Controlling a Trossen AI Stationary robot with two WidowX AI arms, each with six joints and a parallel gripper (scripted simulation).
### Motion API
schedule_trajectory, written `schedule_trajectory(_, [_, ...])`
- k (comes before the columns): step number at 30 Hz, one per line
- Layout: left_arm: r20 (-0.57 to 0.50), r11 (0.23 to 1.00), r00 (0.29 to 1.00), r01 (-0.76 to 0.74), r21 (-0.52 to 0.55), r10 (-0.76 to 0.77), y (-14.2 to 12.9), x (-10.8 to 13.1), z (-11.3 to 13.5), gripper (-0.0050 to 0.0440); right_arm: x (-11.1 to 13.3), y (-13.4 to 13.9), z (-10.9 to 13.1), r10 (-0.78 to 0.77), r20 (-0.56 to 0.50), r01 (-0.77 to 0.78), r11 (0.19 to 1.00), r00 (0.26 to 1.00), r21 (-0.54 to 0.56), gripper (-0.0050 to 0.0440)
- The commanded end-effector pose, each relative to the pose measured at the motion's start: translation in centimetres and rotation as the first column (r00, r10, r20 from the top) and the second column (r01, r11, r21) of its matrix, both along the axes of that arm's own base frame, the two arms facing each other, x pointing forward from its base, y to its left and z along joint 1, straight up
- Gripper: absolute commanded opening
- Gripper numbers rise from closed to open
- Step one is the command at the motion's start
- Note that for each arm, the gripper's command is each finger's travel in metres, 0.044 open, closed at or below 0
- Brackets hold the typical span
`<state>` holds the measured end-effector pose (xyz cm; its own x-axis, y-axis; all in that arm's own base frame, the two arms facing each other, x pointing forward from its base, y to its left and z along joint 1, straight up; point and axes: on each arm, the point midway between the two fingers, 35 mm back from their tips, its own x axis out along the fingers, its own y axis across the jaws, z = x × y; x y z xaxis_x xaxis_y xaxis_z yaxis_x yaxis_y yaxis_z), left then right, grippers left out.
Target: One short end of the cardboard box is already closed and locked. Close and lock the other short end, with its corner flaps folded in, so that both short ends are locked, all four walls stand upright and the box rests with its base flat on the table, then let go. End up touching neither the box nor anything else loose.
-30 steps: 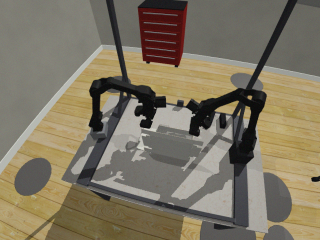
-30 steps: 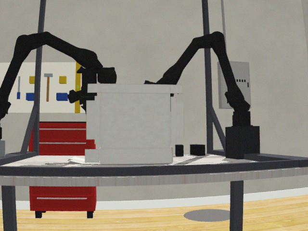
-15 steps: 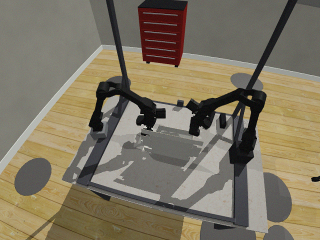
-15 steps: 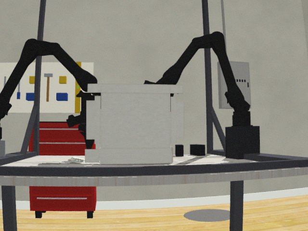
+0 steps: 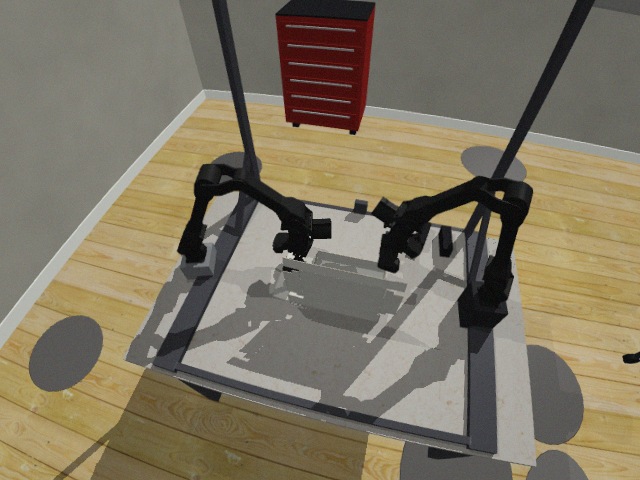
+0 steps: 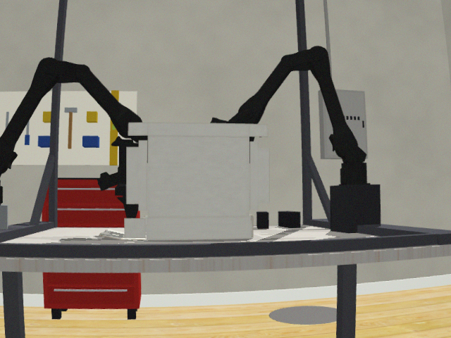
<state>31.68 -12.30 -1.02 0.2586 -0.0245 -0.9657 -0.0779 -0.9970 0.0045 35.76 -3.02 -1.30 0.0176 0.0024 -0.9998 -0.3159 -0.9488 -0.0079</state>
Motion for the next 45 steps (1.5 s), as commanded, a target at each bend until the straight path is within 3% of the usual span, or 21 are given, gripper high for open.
schedule_trajectory(1, [0.024,1.000,1.000,0.003,-0.006,-0.003,-0.2,0.5,0.8,0.0057,0.1,-0.1,-0.4,0.005,0.008,-0.005,1.000,1.000,-0.005,0.0251])
schedule_trajectory(20, [0.024,1.000,1.000,0.003,-0.006,-0.003,-0.2,0.5,0.8,0.0057,0.1,-0.1,-3.2,0.005,0.008,-0.005,1.000,1.000,-0.005,0.0251])
schedule_trajectory(30, [0.024,1.000,1.000,0.003,-0.006,-0.003,-0.2,0.5,0.8,0.0057,-1.3,0.1,-4.7,0.005,-0.007,-0.005,1.000,1.000,-0.003,0.0251])
schedule_trajectory(45, [0.024,1.000,1.000,0.003,-0.006,-0.003,-0.2,0.5,0.8,0.0057,-0.5,0.0,-3.1,0.003,0.016,-0.003,1.000,1.000,-0.005,0.0251])
